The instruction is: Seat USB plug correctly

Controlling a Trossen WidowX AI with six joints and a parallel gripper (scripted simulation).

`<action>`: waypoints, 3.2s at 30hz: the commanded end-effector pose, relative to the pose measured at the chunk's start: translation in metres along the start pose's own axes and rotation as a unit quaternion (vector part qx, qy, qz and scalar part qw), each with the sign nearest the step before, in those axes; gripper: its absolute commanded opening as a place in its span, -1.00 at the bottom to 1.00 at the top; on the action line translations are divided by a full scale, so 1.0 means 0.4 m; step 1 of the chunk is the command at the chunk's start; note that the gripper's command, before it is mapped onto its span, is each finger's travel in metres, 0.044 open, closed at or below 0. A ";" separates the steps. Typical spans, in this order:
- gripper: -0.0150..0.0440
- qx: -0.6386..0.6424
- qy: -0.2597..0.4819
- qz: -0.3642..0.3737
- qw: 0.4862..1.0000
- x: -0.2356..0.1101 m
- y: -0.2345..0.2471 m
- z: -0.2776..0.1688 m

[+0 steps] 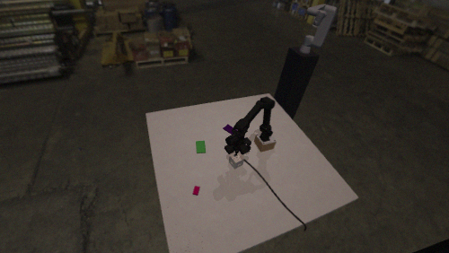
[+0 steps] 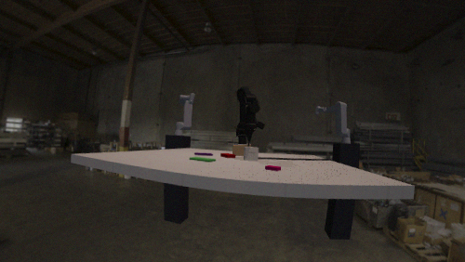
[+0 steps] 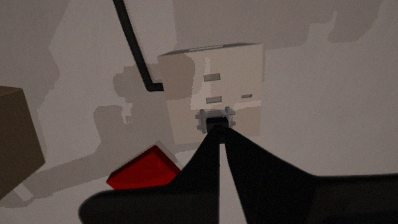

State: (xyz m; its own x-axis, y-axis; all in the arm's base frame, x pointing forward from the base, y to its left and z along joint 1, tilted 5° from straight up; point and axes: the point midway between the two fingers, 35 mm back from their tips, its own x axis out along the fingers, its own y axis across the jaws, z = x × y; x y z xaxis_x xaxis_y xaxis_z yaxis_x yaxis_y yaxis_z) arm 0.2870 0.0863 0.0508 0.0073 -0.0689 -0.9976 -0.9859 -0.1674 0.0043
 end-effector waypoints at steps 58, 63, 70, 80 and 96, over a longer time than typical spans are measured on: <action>-0.49 0.161 0.000 0.000 0.987 -0.068 0.000 0.000; -0.49 0.225 0.000 0.000 0.974 -0.068 0.000 0.000; -0.49 0.313 0.000 0.000 0.950 -0.069 0.000 0.000; -0.49 0.434 0.000 0.000 0.901 -0.069 0.000 0.000; -0.49 0.612 0.000 0.000 0.791 -0.069 0.000 0.000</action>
State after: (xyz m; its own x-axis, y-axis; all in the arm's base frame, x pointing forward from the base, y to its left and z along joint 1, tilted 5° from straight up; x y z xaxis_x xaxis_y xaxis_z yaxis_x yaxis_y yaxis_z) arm 0.2870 0.0883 0.0784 0.0075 -0.0687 -0.9976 -0.4649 0.8830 -0.0643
